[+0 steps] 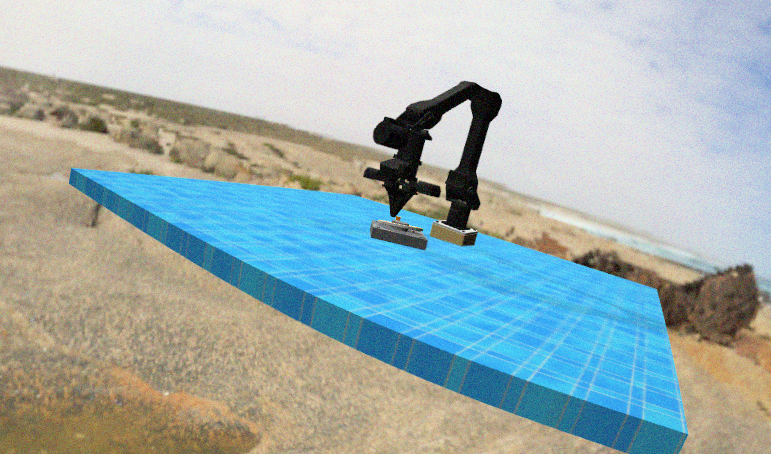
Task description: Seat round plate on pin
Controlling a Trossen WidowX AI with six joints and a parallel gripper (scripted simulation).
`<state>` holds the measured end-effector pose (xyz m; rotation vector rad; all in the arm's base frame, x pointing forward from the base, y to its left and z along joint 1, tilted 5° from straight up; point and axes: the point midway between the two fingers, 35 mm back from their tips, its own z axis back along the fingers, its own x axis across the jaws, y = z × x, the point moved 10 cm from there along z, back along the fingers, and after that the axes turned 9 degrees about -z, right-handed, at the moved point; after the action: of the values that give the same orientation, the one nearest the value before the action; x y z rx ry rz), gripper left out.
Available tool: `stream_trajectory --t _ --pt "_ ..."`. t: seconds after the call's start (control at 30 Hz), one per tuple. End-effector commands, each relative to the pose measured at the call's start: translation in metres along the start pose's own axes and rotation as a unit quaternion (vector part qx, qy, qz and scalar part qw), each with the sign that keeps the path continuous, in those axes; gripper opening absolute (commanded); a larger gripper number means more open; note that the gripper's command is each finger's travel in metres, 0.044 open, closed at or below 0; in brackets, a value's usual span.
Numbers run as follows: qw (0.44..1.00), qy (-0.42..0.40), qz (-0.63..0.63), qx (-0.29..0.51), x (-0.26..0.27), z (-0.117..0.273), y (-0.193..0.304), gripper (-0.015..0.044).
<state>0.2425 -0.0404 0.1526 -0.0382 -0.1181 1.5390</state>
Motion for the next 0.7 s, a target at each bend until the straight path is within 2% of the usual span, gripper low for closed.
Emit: stream_trajectory --t 0.0,0.67 --pt "1.000 -0.002 -0.002 0.010 0.002 -0.003 0.007 0.0000" --pt "1.000 -0.003 -0.002 0.010 0.015 -0.002 0.019 0.0000"
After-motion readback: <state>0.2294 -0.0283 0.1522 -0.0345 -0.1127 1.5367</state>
